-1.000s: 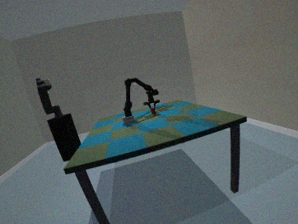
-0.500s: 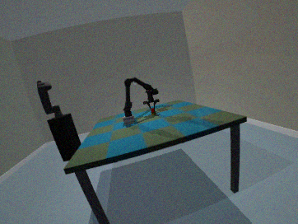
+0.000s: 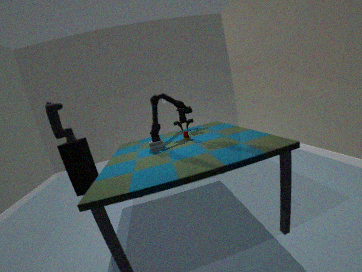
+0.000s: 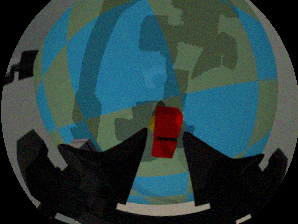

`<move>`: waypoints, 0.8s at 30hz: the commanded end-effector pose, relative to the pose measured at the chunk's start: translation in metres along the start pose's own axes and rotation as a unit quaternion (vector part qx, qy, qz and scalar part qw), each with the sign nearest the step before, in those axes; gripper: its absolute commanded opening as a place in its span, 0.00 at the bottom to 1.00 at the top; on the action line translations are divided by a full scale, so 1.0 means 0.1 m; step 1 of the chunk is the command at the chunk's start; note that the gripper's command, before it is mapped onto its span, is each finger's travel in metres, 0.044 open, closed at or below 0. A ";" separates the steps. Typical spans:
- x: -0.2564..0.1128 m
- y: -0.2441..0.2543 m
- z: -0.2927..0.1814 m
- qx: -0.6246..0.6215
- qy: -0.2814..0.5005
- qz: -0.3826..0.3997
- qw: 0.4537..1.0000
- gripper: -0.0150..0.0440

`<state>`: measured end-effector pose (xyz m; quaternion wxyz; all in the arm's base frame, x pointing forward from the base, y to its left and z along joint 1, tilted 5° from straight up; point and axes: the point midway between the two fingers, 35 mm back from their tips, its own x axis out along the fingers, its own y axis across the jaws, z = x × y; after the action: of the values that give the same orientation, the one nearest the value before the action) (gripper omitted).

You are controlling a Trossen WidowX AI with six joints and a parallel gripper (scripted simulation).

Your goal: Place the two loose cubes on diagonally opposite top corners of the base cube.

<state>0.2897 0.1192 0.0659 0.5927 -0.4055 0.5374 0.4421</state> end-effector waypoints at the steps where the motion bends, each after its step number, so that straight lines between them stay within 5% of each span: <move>1: -0.08 -0.02 0.02 -0.003 -0.005 -0.006 1.000 0.60; 24: -0.32 -0.02 0.02 -0.003 -0.005 -0.006 1.000 0.60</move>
<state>0.2890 0.1172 0.0905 0.5931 -0.4057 0.5370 0.4419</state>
